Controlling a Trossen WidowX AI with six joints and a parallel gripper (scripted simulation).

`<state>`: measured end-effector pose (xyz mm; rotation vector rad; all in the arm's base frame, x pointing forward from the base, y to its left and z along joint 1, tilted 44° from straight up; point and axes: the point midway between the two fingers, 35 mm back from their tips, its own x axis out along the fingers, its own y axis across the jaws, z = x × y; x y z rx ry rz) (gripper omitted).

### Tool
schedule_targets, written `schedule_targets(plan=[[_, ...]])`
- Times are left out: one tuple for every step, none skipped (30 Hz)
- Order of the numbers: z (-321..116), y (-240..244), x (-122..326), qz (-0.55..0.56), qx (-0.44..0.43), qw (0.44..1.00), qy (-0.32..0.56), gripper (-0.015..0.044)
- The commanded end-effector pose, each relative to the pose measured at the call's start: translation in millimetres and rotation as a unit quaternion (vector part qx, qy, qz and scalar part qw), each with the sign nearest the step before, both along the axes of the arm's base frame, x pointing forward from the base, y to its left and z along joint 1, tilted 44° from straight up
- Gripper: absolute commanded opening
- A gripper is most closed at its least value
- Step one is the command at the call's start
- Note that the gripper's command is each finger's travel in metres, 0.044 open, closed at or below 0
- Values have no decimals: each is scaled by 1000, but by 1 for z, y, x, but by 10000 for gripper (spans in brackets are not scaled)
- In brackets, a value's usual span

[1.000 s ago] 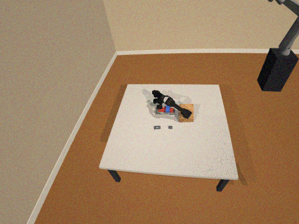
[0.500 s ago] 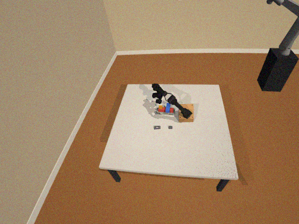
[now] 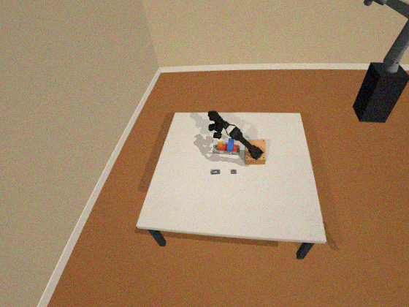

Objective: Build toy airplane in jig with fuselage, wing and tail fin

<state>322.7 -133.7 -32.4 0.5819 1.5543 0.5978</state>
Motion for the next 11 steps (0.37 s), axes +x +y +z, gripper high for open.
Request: schedule_targets(plan=[[0, 0, -1, 3, -1, 1000, 1, 260], [0, 0, -1, 3, -1, 1000, 1, 260], [0, 0, -1, 3, -1, 1000, 1, 260], [0, 0, 0, 3, -1, 1000, 1, 260], [0, 0, 0, 3, -1, 1000, 1, 260], [0, 0, 0, 3, -1, 1000, 1, 260], [0, 0, 0, 3, -1, 1000, 1, 260], [0, 0, 0, 3, -1, 1000, 1, 260], [0, 0, 0, 3, -1, 1000, 1, 260], [0, 0, 0, 3, -1, 1000, 1, 260], [0, 0, 0, 3, -1, 1000, 1, 260]])
